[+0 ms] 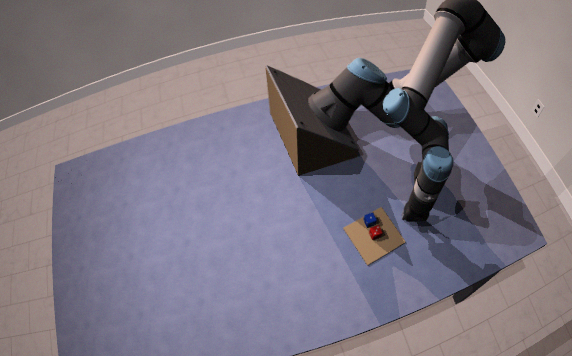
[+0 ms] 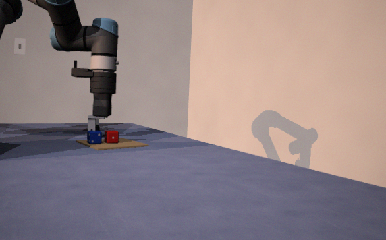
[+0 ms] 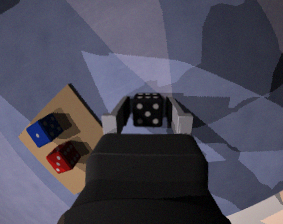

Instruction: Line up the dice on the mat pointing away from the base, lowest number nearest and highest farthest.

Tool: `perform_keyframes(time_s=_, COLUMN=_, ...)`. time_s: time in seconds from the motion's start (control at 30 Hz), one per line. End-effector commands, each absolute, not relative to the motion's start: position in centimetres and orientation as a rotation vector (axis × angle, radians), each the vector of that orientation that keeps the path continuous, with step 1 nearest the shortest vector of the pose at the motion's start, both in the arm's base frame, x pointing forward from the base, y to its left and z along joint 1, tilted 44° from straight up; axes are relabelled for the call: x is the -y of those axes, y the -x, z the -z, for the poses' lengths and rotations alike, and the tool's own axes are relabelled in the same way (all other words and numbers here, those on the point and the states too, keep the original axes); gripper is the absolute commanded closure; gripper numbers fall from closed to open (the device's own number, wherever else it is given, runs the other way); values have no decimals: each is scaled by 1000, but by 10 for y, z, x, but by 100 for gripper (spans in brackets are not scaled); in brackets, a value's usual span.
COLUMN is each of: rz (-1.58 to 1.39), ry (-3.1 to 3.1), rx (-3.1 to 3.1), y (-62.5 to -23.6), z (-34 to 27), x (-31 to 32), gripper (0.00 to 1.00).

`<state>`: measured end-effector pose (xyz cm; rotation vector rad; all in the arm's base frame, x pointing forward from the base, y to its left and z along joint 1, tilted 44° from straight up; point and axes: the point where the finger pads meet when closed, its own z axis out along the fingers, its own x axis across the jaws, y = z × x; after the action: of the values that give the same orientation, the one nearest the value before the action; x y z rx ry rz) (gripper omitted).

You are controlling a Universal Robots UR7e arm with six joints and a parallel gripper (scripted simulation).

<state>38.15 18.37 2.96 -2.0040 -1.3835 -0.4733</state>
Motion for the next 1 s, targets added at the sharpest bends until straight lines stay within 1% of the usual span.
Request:
perform_keyframes(time_s=0.0, rz=474, ry=2005, rx=1384, y=-382, z=-30, x=-183, gripper=13)
perform_keyframes(time_s=0.2, rz=474, ry=2005, rx=1384, y=-382, z=-30, x=-183, gripper=13)
perform_keyframes(time_s=0.23, rz=474, ry=2005, rx=1384, y=-382, z=-30, x=-183, gripper=43)
perform_keyframes(time_s=0.97, rz=474, ry=2005, rx=1384, y=-382, z=-30, x=-183, gripper=43)
